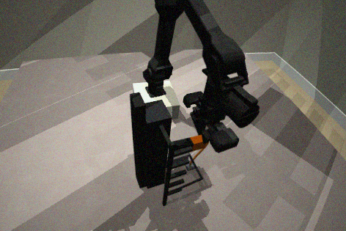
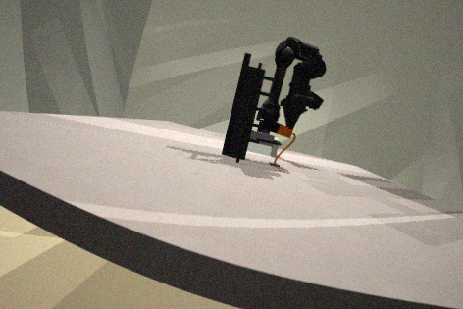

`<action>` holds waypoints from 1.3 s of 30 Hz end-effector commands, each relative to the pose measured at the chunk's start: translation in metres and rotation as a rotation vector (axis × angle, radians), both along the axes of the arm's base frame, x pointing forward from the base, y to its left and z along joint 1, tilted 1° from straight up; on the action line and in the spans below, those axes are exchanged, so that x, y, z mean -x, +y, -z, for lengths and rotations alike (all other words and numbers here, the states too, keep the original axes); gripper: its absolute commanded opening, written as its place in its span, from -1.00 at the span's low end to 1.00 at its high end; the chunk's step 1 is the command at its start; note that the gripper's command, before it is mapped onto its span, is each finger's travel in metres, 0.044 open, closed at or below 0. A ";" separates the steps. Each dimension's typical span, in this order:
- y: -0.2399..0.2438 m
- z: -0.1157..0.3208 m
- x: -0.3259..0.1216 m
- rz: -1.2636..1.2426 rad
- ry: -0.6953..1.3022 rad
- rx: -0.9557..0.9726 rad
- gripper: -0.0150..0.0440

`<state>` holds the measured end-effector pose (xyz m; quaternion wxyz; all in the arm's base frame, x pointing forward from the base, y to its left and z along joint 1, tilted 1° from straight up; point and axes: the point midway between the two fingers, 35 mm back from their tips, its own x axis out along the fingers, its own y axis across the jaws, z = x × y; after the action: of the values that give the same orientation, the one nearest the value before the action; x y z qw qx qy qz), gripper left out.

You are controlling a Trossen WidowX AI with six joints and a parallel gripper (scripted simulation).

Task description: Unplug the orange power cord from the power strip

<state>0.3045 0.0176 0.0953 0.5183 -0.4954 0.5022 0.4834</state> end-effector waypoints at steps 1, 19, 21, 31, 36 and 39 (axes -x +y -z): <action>-0.004 0.000 -0.001 0.005 -0.007 -0.006 -0.22; 0.047 -0.012 -0.003 0.004 -0.007 -0.010 1.00; 0.049 -0.013 -0.002 0.004 -0.007 -0.011 1.00; 0.049 -0.013 -0.002 0.004 -0.007 -0.011 1.00; 0.049 -0.013 -0.002 0.004 -0.007 -0.011 1.00; 0.049 -0.013 -0.002 0.004 -0.007 -0.011 1.00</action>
<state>0.3073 0.0660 0.1081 0.5224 -0.4960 0.4975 0.4833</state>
